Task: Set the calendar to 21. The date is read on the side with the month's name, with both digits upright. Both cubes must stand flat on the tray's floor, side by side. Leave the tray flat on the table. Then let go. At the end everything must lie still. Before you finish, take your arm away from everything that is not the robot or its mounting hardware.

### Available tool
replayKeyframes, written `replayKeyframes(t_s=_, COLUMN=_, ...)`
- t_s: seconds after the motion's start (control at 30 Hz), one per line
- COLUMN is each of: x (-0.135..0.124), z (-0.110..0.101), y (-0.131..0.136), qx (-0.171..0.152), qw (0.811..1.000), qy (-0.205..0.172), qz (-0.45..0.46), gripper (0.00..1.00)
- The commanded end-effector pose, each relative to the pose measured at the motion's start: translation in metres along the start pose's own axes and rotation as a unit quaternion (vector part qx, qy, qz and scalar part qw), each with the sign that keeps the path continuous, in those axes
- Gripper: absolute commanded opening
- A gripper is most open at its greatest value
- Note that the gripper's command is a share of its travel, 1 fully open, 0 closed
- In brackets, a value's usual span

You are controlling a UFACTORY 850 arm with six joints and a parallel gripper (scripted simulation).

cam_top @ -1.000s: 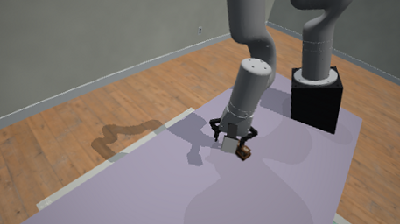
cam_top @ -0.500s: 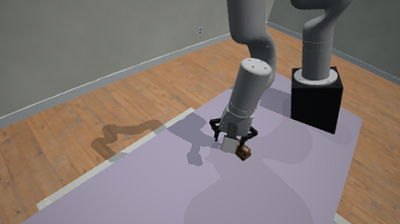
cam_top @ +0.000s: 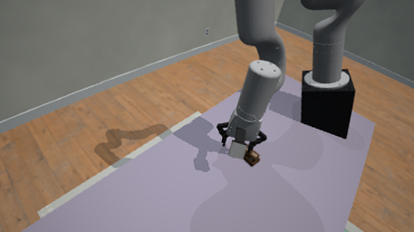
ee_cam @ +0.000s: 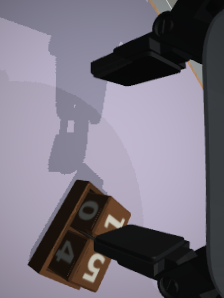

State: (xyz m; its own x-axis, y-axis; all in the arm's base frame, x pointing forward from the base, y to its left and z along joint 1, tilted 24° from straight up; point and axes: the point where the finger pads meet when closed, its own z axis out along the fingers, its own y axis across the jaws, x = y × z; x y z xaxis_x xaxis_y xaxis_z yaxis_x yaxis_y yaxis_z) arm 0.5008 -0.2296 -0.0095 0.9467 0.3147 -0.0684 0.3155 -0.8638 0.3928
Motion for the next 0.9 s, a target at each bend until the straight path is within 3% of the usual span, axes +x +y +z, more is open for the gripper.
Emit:
replayKeyframes(t_s=0.0, x=0.001, z=0.000, y=0.000, qx=0.000, qw=1.000, qy=0.001, qz=0.000, gripper=1.00)
replayKeyframes(t_s=0.27, x=0.001, z=0.000, y=0.000, qx=0.000, qw=1.000, qy=0.001, qz=0.003, gripper=1.00)
replayKeyframes(t_s=0.63, x=-0.005, z=0.000, y=-0.002, qx=0.000, qw=0.991, qy=0.001, qz=0.131, gripper=1.00)
replayKeyframes(t_s=0.87, x=-0.016, z=0.000, y=-0.007, qx=0.000, qw=0.991, qy=0.001, qz=0.133, gripper=1.00)
